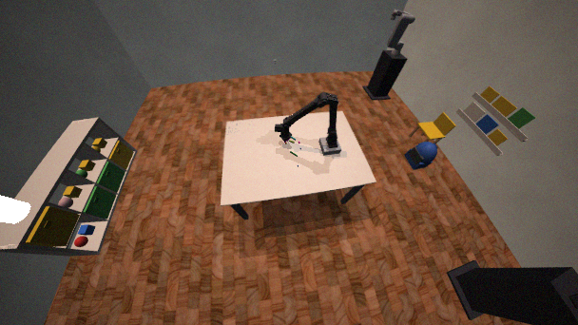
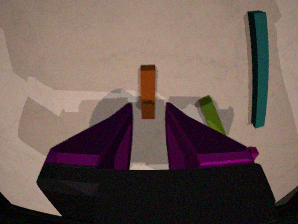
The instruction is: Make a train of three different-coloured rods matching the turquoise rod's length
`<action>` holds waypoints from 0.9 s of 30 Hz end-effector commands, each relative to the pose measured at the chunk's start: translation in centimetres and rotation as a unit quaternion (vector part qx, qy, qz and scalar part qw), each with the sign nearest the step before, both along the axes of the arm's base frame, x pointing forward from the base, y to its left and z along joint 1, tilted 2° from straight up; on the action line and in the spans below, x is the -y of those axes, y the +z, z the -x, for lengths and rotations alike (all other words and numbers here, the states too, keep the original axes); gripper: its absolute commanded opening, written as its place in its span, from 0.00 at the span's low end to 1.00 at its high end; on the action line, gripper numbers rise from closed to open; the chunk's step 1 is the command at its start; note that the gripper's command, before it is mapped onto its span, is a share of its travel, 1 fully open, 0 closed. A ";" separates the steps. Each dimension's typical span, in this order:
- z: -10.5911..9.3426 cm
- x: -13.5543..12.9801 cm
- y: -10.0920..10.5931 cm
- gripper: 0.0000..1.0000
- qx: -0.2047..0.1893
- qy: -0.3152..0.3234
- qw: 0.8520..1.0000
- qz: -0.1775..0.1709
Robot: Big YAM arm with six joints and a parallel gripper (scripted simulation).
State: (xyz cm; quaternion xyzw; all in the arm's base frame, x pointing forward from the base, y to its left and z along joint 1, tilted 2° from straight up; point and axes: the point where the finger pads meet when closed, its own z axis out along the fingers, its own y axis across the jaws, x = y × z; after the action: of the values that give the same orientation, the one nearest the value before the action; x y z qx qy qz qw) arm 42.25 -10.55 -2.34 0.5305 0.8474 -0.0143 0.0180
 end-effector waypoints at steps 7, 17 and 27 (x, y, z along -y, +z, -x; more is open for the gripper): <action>-1.9 -0.1 0.6 0.23 0.013 0.001 1.000 0.003; -1.9 -0.1 0.6 0.23 0.013 0.001 1.000 0.003; -2.2 -0.1 0.7 0.23 0.015 0.001 1.000 0.003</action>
State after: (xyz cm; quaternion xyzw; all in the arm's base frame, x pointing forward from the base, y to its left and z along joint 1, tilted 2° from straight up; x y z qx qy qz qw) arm 42.25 -10.55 -2.35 0.5305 0.8474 -0.0143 0.0180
